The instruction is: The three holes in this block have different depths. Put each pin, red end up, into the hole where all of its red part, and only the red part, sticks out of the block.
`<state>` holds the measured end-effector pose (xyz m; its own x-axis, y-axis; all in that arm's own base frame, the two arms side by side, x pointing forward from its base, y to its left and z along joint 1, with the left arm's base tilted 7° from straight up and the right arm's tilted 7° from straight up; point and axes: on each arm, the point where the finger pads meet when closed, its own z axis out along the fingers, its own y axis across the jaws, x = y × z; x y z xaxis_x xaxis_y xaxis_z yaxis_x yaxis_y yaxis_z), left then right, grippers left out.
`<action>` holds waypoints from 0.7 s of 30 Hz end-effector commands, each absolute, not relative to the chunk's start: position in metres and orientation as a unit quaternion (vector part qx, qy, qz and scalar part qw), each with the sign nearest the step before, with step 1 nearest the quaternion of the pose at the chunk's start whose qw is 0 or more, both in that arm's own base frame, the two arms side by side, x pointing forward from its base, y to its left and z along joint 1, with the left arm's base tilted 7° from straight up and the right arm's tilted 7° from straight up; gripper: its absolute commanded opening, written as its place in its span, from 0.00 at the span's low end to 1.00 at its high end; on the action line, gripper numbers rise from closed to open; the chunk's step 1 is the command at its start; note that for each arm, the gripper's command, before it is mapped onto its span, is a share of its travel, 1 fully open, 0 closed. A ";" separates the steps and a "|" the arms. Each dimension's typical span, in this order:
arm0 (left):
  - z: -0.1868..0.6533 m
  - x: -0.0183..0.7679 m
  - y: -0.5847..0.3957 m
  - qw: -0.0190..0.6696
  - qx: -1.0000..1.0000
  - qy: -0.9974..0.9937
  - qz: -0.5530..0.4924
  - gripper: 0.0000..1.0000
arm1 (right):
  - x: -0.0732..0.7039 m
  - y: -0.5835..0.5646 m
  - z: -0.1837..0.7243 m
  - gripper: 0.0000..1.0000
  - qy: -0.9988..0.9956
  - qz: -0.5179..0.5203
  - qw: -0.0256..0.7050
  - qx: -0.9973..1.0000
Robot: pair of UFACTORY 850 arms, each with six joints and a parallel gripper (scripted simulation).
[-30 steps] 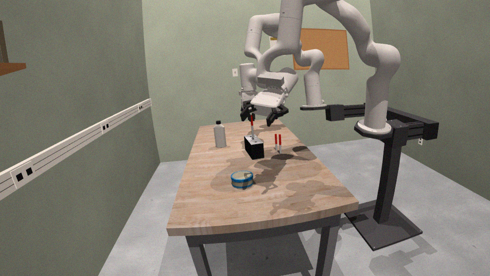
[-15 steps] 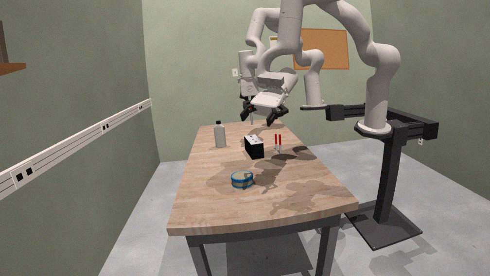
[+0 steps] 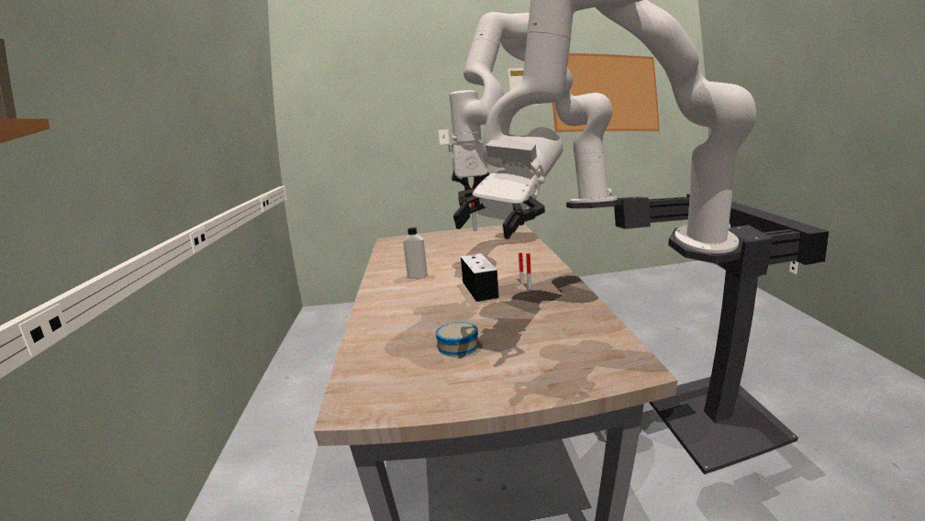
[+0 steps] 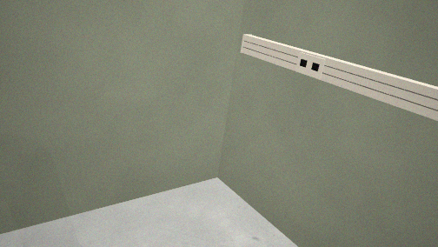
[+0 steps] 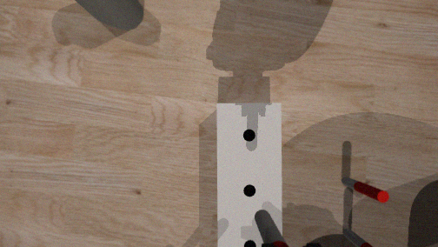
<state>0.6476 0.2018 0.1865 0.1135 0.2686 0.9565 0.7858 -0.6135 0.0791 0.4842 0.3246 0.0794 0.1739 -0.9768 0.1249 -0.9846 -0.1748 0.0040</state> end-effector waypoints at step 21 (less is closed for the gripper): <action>0.188 0.648 0.202 0.234 -0.708 -0.372 -0.553 1.00 | 0.475 0.382 0.059 0.00 -0.641 0.047 0.041 0.765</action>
<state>0.6476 0.2018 0.1865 0.1135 0.2686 0.9565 0.7858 -0.6135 0.0791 0.4750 0.3826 0.0668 0.1744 -0.9767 0.1251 -0.9845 -0.1753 0.0041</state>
